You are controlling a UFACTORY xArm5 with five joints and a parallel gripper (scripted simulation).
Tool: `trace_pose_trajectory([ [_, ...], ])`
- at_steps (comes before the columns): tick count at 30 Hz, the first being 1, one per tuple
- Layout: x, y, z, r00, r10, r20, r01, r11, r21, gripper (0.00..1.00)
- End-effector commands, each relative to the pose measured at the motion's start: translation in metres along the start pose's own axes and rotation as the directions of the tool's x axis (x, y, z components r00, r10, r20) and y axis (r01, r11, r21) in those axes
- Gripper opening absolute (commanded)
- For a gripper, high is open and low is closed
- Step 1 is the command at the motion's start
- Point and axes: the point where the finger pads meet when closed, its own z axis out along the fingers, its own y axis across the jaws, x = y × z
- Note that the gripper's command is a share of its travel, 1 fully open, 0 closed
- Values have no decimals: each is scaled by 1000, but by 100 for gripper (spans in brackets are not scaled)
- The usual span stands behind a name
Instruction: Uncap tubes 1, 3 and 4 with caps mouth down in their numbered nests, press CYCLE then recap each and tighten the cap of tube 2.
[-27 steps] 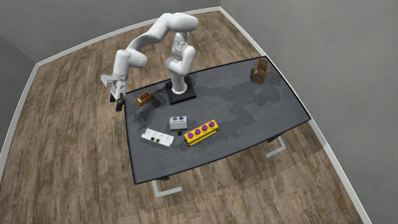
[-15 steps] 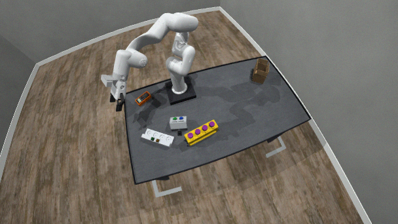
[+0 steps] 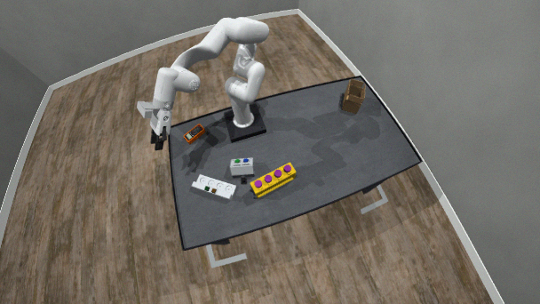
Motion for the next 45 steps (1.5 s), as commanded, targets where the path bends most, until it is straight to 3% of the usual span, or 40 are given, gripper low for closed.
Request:
trace_pose_trajectory([
  [1, 1, 0, -1, 1000, 0, -3, 0, 1000, 1, 46],
  [24, 1, 0, -1, 1000, 0, -3, 0, 1000, 1, 46],
  [25, -5, -5, 0, 1000, 5, 12, -5, 1000, -4, 46],
  [27, -10, -13, 5, 997, 34, 64, -36, 999, 23, 46],
  [31, -17, -26, 14, 997, 37, 70, -39, 999, 26, 46],
  [34, -26, -37, 20, 987, 70, 147, -76, 996, 37, 46],
  [41, -39, -52, 29, 987, 70, 147, -76, 996, 37, 46],
  [43, -46, -58, 32, 974, 93, 208, -103, 994, 37, 46],
  [45, -53, -65, 35, 970, 99, 224, -110, 993, 37, 46],
])
